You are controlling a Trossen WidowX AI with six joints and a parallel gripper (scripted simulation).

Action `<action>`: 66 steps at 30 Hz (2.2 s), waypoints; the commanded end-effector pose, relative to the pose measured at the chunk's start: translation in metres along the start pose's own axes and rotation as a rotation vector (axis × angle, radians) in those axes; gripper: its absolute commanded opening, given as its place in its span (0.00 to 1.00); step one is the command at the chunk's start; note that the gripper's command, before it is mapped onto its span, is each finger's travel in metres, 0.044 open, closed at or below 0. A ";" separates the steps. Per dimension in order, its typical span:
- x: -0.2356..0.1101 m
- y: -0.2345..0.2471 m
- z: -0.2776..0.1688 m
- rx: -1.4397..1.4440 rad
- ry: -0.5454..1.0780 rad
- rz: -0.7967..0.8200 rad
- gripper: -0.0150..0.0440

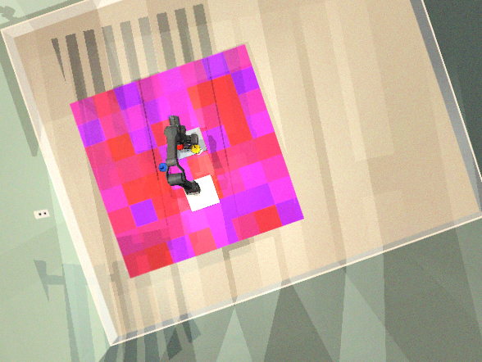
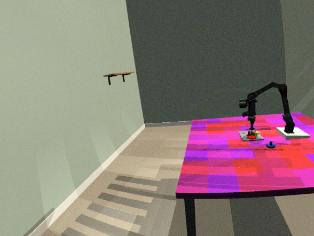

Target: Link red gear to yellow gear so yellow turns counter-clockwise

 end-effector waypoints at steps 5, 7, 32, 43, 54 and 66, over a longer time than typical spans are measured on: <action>-0.001 -0.001 0.000 -0.049 -0.007 -0.002 0.25; -0.001 -0.001 0.000 -0.093 -0.007 -0.002 0.25; -0.001 -0.001 0.000 -0.820 -0.006 -0.005 0.25; -0.001 -0.001 0.000 -0.951 -0.005 -0.005 0.25; 0.008 -0.001 0.000 -1.163 -0.005 -0.006 0.25; 0.025 -0.002 0.001 -1.232 -0.005 -0.006 0.25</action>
Point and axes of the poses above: the point midway between the two fingers, 35 mm back from their tips, its own x axis out along the fingers, its own y axis across the jaws, z = x × y, the point moved 3 cm from there along -x, back along the fingers
